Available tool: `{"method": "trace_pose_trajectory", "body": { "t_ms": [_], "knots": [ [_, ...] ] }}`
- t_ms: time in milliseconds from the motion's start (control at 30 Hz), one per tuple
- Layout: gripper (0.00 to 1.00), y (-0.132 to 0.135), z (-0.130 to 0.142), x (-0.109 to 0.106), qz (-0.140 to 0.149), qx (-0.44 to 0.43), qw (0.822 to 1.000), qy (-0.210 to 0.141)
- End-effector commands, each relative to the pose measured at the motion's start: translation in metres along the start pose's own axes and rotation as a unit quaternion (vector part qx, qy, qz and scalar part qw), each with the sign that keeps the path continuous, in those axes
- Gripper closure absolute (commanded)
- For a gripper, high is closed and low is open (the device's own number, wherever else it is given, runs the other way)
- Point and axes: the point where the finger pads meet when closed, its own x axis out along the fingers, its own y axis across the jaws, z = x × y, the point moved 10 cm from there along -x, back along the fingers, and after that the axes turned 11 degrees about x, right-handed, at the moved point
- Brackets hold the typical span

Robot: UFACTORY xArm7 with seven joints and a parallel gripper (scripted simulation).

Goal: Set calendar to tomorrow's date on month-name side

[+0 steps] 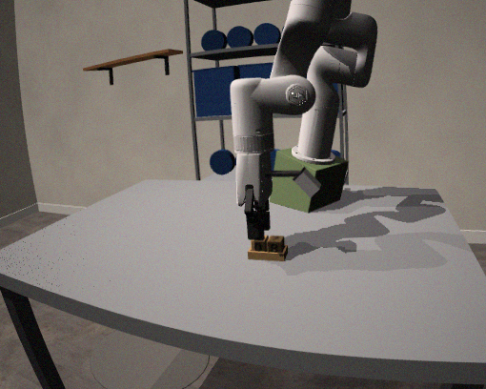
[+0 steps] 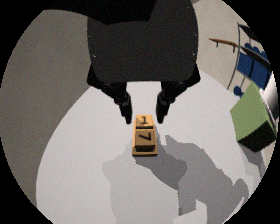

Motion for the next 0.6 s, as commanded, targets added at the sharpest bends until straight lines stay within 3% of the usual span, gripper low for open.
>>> {"method": "trace_pose_trajectory", "body": {
  "t_ms": [0, 567],
  "knots": [
    [0.53, 0.0009, 0.0003, -0.0008, 0.002, 0.000, 1.000, 0.000],
    [0.53, 0.0010, 0.0003, 0.0023, 0.002, 0.000, 1.000, 0.000]
  ]
}}
